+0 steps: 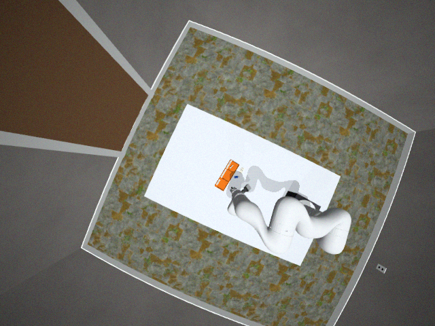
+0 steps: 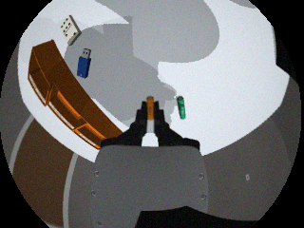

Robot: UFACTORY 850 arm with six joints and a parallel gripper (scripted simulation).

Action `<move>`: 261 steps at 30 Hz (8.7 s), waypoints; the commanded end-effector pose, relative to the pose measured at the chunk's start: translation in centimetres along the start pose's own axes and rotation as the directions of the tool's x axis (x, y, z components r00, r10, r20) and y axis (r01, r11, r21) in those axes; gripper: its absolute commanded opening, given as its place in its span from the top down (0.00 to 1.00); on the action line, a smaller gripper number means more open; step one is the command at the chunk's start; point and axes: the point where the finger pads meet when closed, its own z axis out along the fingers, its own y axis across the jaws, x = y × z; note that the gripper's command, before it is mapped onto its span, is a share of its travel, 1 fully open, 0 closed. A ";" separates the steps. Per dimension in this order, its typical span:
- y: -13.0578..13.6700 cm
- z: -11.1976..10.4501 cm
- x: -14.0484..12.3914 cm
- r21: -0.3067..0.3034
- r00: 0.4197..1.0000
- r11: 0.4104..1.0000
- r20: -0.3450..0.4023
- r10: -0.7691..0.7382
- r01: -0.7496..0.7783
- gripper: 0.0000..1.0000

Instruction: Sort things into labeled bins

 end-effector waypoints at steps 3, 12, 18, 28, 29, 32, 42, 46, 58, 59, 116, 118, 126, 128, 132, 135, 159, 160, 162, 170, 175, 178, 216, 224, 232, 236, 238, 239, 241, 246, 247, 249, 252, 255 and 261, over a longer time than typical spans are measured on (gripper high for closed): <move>-0.1 0.0 -0.1 0.001 1.000 1.000 0.001 0.000 0.000 1.00; -0.1 -0.1 -0.1 0.001 1.000 1.000 0.001 0.000 0.000 1.00; -0.1 -0.1 -0.1 0.001 1.000 1.000 0.001 0.000 0.000 1.00; -0.1 -3.4 0.0 0.001 1.000 1.000 0.001 0.000 0.000 1.00; -0.1 -3.7 0.0 0.001 1.000 1.000 0.001 0.000 0.000 1.00; -0.1 -4.0 0.0 0.001 1.000 1.000 0.001 0.000 0.000 1.00; 0.0 -6.0 0.0 0.001 1.000 1.000 0.001 0.000 0.000 1.00; 0.0 -6.0 0.0 0.001 1.000 1.000 0.001 0.000 0.000 1.00; -0.5 -6.6 0.2 0.002 0.999 0.999 0.002 -0.050 0.050 1.00; -1.0 -6.5 0.4 0.003 0.995 0.995 0.002 -0.100 0.100 1.00; -14.4 -4.3 3.0 0.002 0.924 0.924 0.000 -0.383 0.383 1.00; -14.4 -4.1 3.0 0.002 0.924 0.924 0.000 -0.383 0.383 1.00; -14.4 -2.5 3.0 0.002 0.924 0.924 0.000 -0.383 0.383 1.00; -14.4 -2.1 3.0 0.002 0.924 0.924 0.000 -0.383 0.383 1.00; -14.4 -1.6 3.0 0.002 0.924 0.924 0.000 -0.383 0.383 1.00; -14.4 -1.6 3.0 0.002 0.924 0.924 0.000 -0.383 0.383 1.00; -14.4 -1.6 3.0 0.002 0.924 0.924 0.000 -0.383 0.383 0.77; -14.4 -1.6 3.0 0.002 0.924 0.924 0.000 -0.383 0.383 0.77; -14.4 -1.7 3.0 0.002 0.924 0.924 0.000 -0.383 0.383 0.77; -14.4 -2.5 3.0 0.002 0.924 0.924 0.000 -0.383 0.383 0.77; -14.4 -3.2 3.0 0.002 0.924 0.924 0.000 -0.383 0.383 0.77; -14.4 -3.6 3.0 0.002 0.924 0.924 0.000 -0.383 0.383 0.77; -0.3 -6.9 0.9 0.002 0.946 0.946 0.001 -0.323 0.323 0.77; 4.6 -7.0 0.1 0.001 0.946 0.946 0.001 -0.323 0.323 0.77; 5.5 -7.1 -0.1 0.001 0.946 0.946 0.001 -0.323 0.323 0.77; 5.4 -7.1 -0.1 0.001 0.946 0.946 0.001 -0.323 0.323 0.77; 5.3 -7.1 -0.1 0.001 0.946 0.946 0.001 -0.323 0.323 0.77; 5.3 -7.1 -0.1 0.001 0.946 0.946 0.001 -0.323 0.323 0.77; 5.2 -7.1 0.0 0.001 0.946 0.946 0.001 -0.323 0.323 0.77; 5.1 -7.1 0.0 0.001 0.946 0.946 0.001 -0.323 0.323 0.77; 5.1 -7.1 0.0 0.001 0.946 0.946 0.001 -0.323 0.323 0.77; 5.0 -7.1 0.0 0.001 0.946 0.946 0.001 -0.323 0.323 0.77; 5.0 -7.1 0.0 0.001 0.946 0.946 0.001 -0.323 0.323 0.77; 5.0 -7.1 0.0 0.001 0.946 0.946 0.001 -0.323 0.323 0.77; 5.0 -6.3 0.0 0.001 0.946 0.946 0.001 -0.323 0.323 0.77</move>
